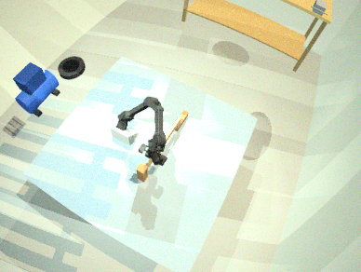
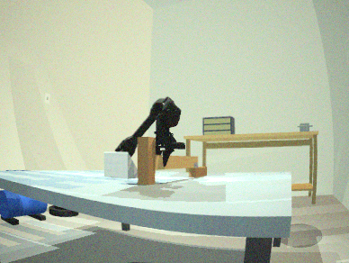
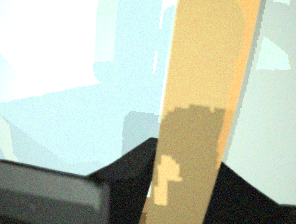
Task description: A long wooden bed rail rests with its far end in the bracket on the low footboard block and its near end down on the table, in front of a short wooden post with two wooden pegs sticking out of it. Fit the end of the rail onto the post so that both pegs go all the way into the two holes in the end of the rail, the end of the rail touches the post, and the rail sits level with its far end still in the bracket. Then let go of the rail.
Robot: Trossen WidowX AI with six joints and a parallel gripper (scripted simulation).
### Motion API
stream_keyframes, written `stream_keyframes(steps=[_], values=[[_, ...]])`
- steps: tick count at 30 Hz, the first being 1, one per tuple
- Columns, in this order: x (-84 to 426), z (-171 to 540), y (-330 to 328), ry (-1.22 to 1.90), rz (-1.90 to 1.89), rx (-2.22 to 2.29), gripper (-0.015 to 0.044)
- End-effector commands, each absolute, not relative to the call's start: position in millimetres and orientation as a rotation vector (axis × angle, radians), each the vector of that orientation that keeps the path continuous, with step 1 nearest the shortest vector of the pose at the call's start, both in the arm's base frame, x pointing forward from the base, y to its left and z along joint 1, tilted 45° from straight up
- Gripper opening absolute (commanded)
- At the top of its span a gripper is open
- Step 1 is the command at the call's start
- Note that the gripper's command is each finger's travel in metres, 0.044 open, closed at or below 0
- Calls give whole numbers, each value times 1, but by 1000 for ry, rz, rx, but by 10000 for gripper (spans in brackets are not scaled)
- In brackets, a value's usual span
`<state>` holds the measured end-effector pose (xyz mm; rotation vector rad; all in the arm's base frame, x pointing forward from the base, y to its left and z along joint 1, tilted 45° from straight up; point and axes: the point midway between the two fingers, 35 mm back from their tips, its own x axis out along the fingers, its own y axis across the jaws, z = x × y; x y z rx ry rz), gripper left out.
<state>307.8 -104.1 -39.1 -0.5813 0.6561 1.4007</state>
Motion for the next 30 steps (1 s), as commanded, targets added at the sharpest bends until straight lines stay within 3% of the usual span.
stream_keyframes(steps=[1,30], values=[[308,-41,-106,656,1398,-587,0],[307,-46,-114,656,1398,-587,0]])
